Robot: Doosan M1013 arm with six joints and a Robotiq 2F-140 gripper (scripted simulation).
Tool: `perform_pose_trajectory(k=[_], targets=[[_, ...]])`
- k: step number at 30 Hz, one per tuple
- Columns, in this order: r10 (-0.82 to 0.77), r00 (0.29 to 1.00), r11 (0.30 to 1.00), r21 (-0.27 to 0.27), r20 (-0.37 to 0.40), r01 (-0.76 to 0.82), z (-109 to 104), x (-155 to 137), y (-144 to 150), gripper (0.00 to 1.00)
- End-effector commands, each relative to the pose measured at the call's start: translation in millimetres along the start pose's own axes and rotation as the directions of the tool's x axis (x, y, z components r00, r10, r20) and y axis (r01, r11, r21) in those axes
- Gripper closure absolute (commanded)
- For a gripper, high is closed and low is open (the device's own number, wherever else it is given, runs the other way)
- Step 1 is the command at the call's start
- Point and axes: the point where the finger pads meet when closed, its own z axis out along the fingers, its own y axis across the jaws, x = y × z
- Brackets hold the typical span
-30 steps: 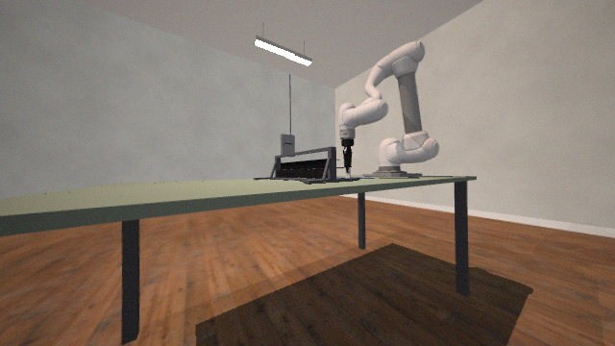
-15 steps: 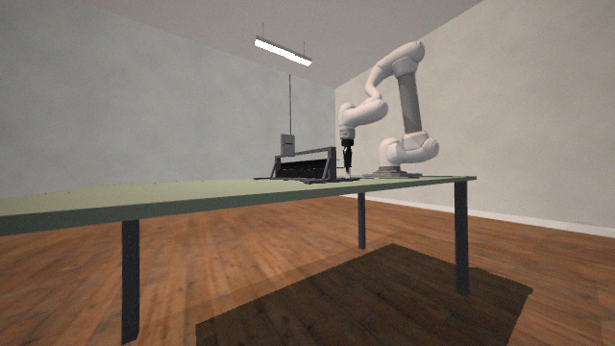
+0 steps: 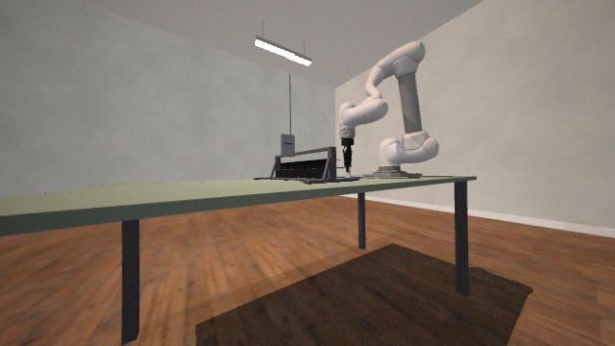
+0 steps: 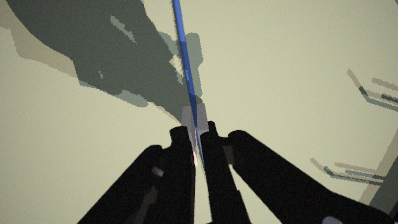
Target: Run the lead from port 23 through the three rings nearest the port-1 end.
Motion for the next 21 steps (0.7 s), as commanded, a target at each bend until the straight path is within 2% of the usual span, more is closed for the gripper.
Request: perform_pose_trajectory(k=[1,21], targets=[[0.0,1.0,1.0,0.0,0.0,0.0,-2,0,0,1.0],[0.0,1.0,1.0,0.0,0.0,0.0,-20,0,0,1.0]])
